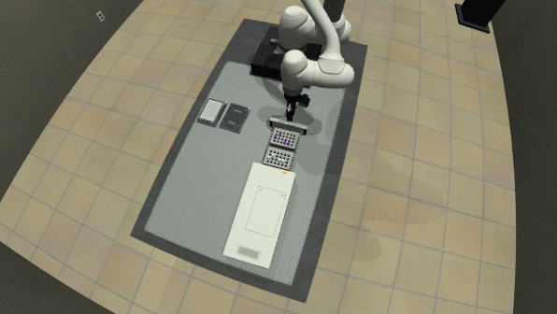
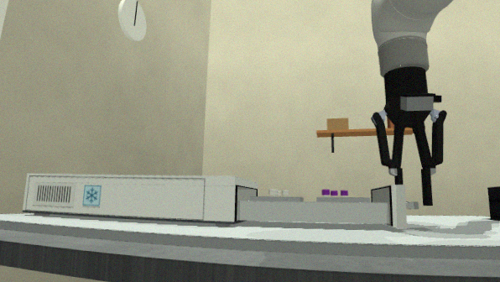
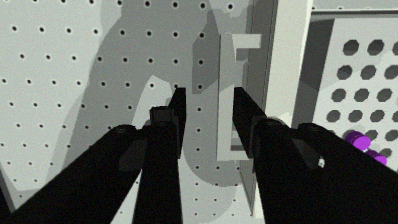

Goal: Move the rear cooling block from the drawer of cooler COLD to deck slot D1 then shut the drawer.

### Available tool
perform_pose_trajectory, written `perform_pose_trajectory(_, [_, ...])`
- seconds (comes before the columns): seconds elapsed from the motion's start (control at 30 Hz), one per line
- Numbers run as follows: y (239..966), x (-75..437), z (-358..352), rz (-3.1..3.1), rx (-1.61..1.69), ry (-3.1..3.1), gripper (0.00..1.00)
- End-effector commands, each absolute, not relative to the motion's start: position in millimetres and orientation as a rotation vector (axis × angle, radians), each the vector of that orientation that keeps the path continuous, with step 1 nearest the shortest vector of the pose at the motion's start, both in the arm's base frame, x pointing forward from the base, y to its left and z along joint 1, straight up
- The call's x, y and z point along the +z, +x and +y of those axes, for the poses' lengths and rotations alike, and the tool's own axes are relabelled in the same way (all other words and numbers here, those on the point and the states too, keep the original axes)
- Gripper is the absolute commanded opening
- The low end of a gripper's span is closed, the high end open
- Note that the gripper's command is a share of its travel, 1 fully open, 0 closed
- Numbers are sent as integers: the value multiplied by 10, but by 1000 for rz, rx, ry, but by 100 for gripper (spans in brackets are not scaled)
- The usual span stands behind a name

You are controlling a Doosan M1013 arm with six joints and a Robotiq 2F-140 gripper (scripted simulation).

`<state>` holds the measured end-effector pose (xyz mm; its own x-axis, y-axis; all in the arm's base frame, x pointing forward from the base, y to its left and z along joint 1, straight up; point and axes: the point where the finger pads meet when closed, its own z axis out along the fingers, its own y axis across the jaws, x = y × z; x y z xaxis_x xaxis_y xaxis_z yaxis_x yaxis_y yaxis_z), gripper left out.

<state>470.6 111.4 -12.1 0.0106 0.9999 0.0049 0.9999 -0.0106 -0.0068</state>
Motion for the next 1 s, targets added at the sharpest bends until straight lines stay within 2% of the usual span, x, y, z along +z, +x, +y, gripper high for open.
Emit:
perform_pose_trajectory(0.0, [4702, -117, 1116, -2204, 1, -2228, 34])
perform_pose_trajectory(0.97, [4618, -116, 1117, -2204, 1, -2228, 34])
